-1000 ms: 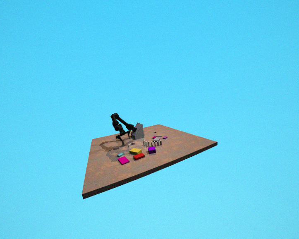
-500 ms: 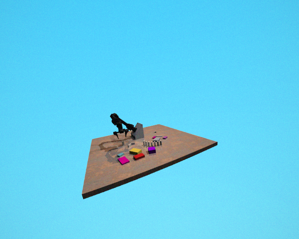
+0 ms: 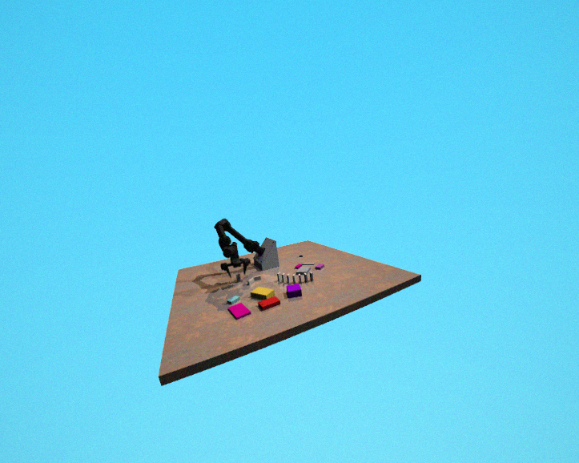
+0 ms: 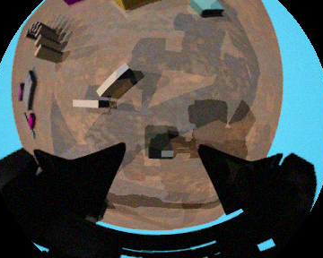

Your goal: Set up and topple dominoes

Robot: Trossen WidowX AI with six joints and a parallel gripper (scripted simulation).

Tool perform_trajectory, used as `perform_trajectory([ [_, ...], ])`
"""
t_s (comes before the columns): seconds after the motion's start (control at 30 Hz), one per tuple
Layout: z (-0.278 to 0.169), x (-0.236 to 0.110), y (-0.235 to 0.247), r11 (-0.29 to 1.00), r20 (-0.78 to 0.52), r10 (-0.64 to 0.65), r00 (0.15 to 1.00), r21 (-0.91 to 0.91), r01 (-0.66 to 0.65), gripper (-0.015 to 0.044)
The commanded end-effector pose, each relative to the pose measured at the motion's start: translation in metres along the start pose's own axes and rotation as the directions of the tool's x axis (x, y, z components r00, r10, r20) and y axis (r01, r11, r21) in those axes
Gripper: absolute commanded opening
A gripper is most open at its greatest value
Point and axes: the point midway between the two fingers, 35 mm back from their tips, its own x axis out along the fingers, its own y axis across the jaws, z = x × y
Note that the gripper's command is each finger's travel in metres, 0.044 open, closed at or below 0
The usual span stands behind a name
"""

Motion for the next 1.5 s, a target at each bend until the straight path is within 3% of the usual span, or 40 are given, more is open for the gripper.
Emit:
perform_trajectory([
  [0.0,-0.001,0.007,0.002,1.000,-0.004,0.005,1.000,-0.008,-0.005,0.0440],
  [0.2,-0.001,0.014,0.002,1.000,-0.004,0.005,1.000,-0.008,-0.005,0.0440],
  [0.63,-0.001,0.014,0.002,1.000,-0.004,0.005,1.000,-0.008,-0.005,0.0107],
  [0.97,-0.001,0.012,0.003,1.000,-0.003,0.006,1.000,-0.006,-0.006,0.0107],
  [1.3,0.001,-0.110,0.004,0.999,-0.005,0.012,1.000,-0.040,-0.012,0.0107],
  [1.47,-0.001,-0.119,0.002,0.999,-0.002,0.005,1.000,-0.045,-0.005,0.0107],
])
